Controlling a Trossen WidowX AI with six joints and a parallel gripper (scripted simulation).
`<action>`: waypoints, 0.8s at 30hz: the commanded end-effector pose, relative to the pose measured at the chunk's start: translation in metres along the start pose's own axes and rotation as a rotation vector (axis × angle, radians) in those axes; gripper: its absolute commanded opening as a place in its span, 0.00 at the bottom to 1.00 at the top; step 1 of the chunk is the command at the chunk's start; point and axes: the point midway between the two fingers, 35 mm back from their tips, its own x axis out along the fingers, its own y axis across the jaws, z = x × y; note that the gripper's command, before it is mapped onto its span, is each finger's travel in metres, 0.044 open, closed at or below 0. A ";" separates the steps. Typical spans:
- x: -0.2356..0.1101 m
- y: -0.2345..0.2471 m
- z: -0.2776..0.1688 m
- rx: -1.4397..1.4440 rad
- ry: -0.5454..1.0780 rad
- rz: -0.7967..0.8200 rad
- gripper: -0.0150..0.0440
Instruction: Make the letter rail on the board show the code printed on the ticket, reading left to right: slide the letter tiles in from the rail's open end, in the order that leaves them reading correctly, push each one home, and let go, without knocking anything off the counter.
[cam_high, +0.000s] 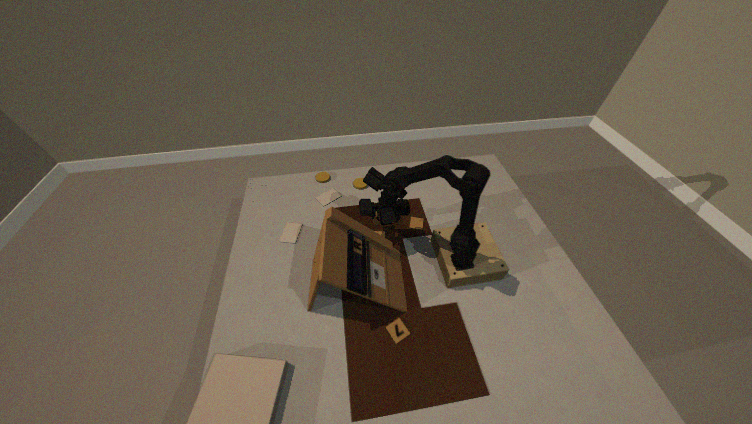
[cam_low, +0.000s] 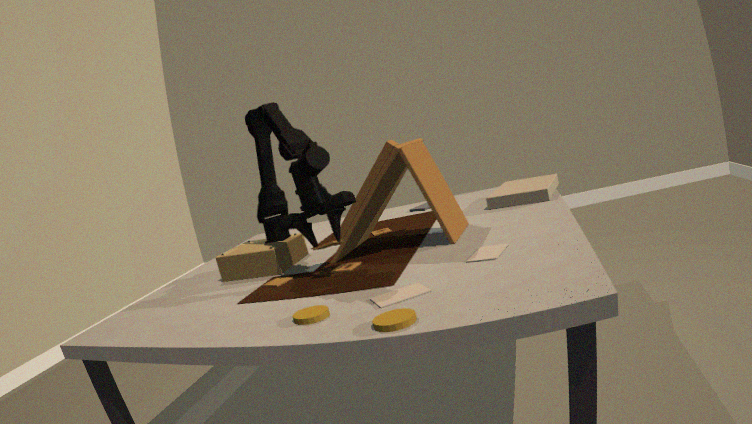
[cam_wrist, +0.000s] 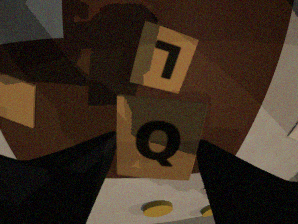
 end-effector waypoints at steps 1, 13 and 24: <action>-0.009 -0.012 -0.005 0.060 0.045 -0.030 0.25; -0.035 -0.043 -0.009 0.234 0.129 -0.130 0.25; -0.067 -0.074 -0.010 0.421 0.185 -0.261 0.25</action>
